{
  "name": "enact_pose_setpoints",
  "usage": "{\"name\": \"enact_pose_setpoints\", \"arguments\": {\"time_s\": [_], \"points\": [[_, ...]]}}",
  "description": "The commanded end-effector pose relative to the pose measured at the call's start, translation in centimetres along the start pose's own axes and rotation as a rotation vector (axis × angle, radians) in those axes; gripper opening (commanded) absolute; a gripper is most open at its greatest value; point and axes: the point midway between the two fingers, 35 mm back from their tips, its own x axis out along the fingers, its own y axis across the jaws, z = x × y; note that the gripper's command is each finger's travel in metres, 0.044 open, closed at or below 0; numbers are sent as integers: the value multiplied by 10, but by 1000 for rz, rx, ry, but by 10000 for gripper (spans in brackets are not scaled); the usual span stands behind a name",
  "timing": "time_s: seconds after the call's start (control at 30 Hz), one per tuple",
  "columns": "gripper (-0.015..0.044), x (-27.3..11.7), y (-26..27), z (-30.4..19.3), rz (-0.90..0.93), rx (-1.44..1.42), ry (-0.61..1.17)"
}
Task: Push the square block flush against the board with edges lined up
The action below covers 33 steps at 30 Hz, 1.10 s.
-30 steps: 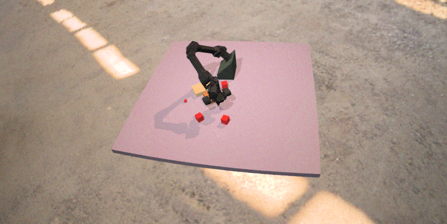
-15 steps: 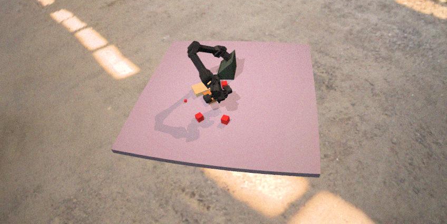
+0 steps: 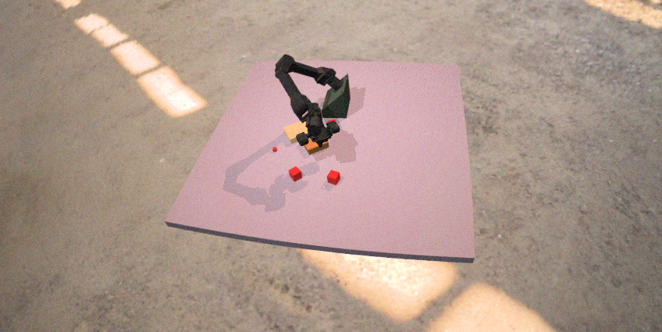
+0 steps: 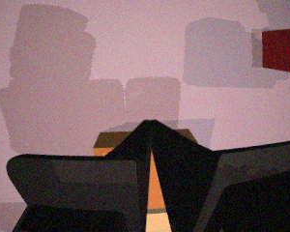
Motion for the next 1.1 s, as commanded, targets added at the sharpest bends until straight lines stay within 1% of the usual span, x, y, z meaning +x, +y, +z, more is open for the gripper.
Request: {"name": "enact_pose_setpoints", "arguments": {"time_s": [0.0,0.07,0.33,1.07], "points": [[0,36,1,-5,3,-6,10],[0,48,0,-6,2,-6,11],[0,48,0,-9,2,-6,11],[0,48,-2,-41,3,-7,12]]}}
